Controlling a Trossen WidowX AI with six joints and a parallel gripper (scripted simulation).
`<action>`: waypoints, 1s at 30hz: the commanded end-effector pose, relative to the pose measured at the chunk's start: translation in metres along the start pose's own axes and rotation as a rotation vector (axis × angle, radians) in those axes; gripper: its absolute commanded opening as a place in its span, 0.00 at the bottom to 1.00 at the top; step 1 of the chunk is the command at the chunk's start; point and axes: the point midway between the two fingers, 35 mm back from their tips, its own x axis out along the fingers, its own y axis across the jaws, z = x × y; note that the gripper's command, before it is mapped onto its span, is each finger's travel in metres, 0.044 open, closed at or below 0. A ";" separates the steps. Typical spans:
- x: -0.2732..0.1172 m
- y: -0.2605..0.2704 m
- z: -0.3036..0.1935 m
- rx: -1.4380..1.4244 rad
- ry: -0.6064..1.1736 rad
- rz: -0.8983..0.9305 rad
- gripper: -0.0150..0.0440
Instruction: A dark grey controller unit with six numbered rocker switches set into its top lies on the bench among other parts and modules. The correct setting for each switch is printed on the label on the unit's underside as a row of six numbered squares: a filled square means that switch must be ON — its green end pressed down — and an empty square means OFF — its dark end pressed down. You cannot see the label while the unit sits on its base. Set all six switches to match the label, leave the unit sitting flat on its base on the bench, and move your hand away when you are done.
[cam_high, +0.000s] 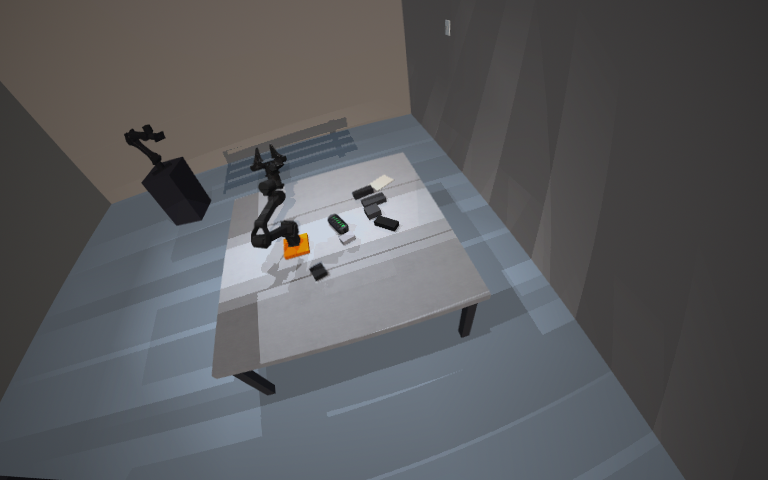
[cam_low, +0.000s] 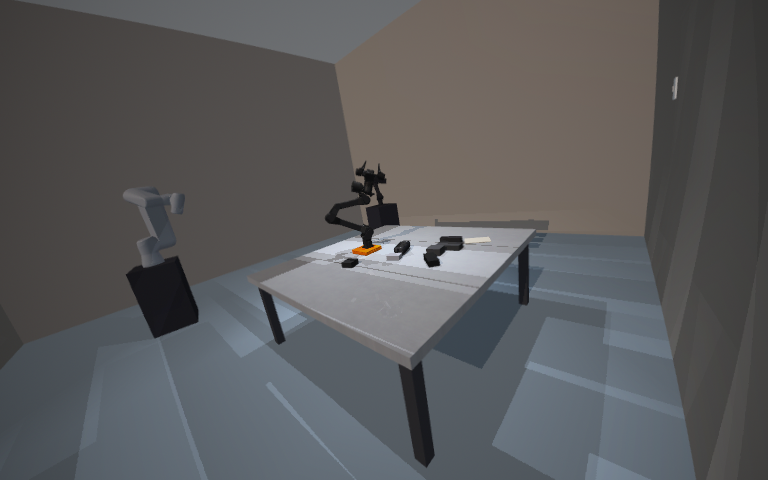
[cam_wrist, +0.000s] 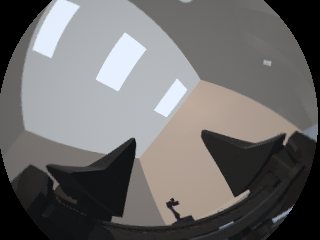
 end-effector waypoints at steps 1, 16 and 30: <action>0.000 0.000 0.000 0.000 0.000 0.000 0.89; -0.061 -0.183 0.008 0.031 -0.034 -0.791 0.25; -0.262 -0.275 0.038 0.156 -0.312 -1.738 0.25</action>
